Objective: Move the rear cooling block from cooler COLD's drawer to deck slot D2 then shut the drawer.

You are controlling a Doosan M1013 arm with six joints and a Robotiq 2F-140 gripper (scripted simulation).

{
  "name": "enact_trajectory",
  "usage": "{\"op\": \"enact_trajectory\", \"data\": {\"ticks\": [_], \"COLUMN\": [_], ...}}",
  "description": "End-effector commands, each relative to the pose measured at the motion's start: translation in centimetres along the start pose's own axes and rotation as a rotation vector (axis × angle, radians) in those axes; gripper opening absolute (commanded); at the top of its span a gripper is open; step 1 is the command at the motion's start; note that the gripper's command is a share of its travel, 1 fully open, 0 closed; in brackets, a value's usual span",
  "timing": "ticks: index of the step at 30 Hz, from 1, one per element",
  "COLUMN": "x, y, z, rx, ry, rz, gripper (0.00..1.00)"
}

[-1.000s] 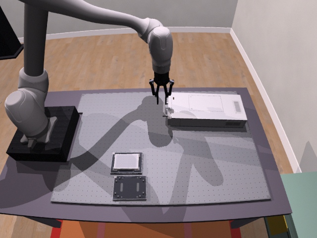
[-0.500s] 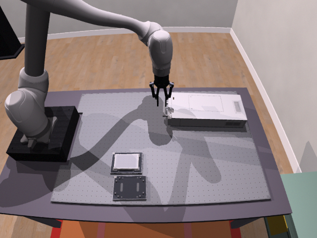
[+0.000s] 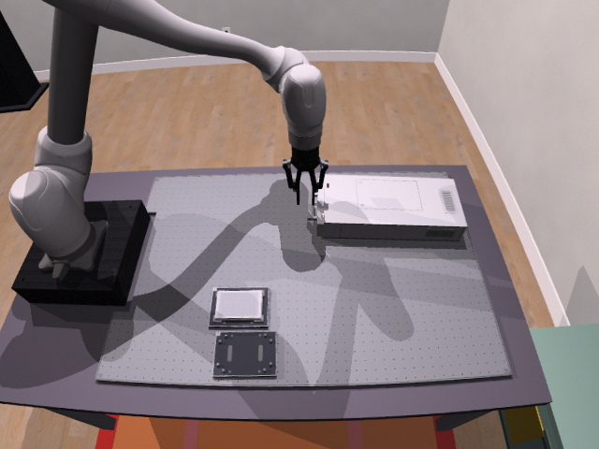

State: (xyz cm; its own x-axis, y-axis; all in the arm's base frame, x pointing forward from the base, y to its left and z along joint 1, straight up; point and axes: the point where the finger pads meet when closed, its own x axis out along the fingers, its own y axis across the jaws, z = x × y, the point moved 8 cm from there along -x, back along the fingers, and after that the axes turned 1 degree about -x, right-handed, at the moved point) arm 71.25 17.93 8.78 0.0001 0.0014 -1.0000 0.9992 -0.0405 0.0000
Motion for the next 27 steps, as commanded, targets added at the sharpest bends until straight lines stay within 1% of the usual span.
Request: {"op": "enact_trajectory", "data": {"ticks": [1, 15, 27], "x": [0.1, 1.9, 2.0], "y": [0.0, 0.0, 0.0], "z": [0.0, 0.0, 0.0], "rx": [0.0, 0.0, 0.0], "ry": [0.001, 0.001, 0.001], "rz": [0.001, 0.001, 0.001], "gripper": [0.34, 0.34, 0.34]}}
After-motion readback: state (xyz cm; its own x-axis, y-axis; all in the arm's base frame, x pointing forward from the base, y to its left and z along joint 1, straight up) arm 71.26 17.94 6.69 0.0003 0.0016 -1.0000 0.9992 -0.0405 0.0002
